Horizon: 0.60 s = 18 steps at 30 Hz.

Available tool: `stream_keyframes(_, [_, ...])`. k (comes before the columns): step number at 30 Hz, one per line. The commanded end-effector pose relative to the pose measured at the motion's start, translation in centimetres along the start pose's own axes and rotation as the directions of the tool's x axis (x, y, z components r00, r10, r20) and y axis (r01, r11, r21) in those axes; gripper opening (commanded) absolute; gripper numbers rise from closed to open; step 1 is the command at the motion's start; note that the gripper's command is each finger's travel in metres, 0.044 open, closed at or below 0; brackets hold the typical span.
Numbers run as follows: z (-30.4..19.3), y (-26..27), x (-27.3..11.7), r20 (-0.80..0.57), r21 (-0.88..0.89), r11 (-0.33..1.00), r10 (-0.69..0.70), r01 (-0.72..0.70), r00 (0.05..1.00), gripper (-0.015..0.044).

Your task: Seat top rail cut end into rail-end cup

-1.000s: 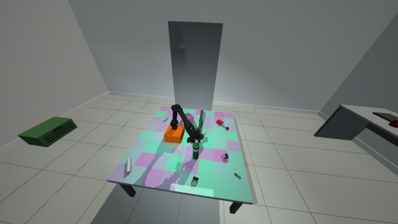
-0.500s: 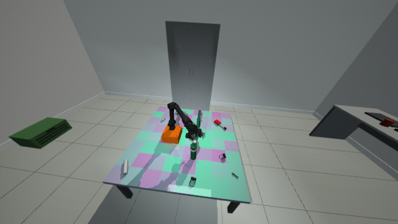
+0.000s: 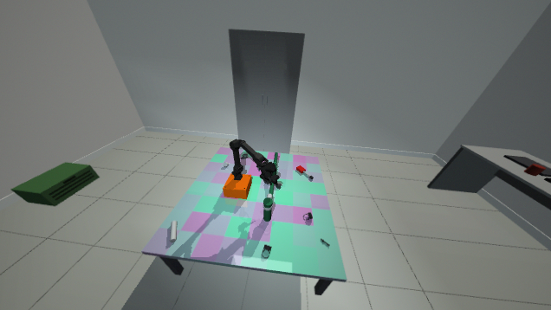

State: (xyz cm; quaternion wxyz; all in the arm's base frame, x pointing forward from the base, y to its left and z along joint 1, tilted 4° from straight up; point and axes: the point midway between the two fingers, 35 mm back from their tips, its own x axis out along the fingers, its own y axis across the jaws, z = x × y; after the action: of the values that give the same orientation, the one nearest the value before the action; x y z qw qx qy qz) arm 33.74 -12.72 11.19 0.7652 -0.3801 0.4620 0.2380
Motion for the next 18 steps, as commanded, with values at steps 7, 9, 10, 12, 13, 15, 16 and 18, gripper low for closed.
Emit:
stream_keyframes(7, [5.3, 2.8, -4.9, -0.041, 0.775, 0.630, -0.028, 0.050, 0.999, 0.0440])
stream_keyframes(9, [6.0, 3.4, -5.7, -0.045, 0.858, 0.511, -0.034, 0.056, 0.998, 0.0440])
stream_keyframes(10, [6.2, 3.6, -5.9, -0.046, 0.877, 0.478, -0.036, 0.057, 0.998, 0.0440])
stream_keyframes(12, [6.3, 3.6, -6.0, -0.046, 0.883, 0.466, -0.036, 0.058, 0.998, 0.0440])
stream_keyframes(13, [6.3, 3.6, -6.0, -0.046, 0.883, 0.466, -0.036, 0.058, 0.998, 0.0440])
stream_keyframes(15, [6.3, 3.6, -6.0, -0.046, 0.883, 0.466, -0.036, 0.058, 0.998, 0.0440])
stream_keyframes(16, [6.3, 3.6, -6.0, -0.046, 0.883, 0.466, -0.036, 0.058, 0.998, 0.0440])
stream_keyframes(18, [6.3, 3.6, -6.0, -0.046, 0.883, 0.466, -0.036, 0.058, 0.998, 0.0440])
